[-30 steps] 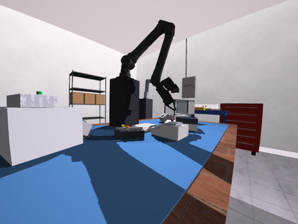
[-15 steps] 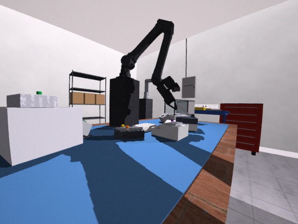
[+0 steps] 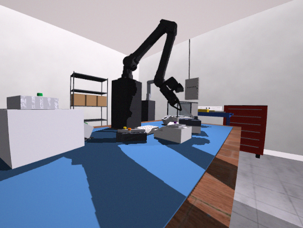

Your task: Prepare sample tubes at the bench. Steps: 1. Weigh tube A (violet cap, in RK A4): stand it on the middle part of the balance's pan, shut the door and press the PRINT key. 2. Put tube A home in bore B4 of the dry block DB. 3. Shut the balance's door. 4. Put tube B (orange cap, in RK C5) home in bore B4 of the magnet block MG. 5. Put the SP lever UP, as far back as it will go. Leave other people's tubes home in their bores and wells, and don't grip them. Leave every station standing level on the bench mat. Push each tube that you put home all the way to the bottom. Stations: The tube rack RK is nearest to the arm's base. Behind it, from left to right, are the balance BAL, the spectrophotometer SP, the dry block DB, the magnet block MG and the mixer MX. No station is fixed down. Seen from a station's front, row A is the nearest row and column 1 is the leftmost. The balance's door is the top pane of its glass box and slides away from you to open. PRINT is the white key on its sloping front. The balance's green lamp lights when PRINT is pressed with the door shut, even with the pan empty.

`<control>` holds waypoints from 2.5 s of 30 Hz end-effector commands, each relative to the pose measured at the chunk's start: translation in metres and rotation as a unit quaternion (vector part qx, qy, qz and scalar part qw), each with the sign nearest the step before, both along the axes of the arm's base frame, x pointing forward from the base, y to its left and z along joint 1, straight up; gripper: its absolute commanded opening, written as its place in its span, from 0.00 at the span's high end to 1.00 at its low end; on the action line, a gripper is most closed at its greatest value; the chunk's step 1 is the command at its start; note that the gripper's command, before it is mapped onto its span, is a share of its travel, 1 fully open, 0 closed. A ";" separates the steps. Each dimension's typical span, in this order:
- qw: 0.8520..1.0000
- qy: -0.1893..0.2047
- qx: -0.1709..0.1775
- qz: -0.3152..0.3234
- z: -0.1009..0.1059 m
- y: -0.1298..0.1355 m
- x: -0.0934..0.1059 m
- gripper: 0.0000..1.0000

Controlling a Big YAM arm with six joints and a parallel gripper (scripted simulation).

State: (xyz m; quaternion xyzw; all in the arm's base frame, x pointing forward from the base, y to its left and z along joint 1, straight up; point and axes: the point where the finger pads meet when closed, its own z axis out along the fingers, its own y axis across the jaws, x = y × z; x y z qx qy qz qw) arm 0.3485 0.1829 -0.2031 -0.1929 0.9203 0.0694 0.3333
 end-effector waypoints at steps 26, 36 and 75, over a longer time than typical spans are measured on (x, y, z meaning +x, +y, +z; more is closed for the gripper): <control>1.000 -0.002 0.002 -0.003 0.008 -0.002 -0.007 1.00; 1.000 -0.004 0.003 -0.003 0.012 -0.002 -0.007 1.00; 1.000 0.003 0.000 -0.001 0.002 -0.003 -0.016 1.00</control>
